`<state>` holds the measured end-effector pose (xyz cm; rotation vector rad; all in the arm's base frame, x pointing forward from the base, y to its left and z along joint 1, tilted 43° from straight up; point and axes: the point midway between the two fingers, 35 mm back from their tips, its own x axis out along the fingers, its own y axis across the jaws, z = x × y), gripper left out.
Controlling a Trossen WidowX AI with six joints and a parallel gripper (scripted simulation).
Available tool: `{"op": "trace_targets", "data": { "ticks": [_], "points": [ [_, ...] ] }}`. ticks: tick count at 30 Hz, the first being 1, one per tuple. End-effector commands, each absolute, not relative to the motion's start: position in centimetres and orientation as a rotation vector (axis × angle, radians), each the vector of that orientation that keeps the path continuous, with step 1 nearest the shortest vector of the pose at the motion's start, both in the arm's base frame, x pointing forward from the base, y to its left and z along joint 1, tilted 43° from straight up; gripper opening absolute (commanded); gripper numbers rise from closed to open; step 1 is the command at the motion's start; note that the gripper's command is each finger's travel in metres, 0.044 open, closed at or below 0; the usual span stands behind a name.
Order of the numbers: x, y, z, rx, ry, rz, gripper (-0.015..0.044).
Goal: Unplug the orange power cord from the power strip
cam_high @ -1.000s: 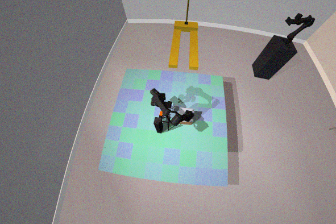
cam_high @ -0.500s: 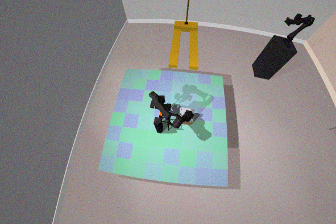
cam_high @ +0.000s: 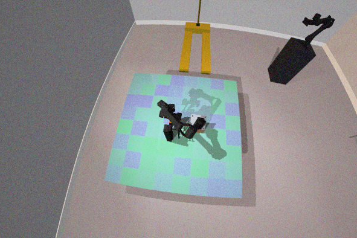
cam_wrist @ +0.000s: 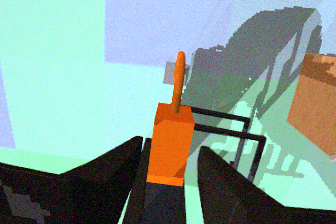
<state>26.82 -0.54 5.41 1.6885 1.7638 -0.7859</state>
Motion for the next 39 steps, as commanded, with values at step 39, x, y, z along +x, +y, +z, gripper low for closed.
{"op": "trace_targets", "data": {
  "ticks": [39],
  "points": [
    [26.69, 0.48, 5.01, 1.688, 1.765, -0.785, 0.0]
  ]
}}
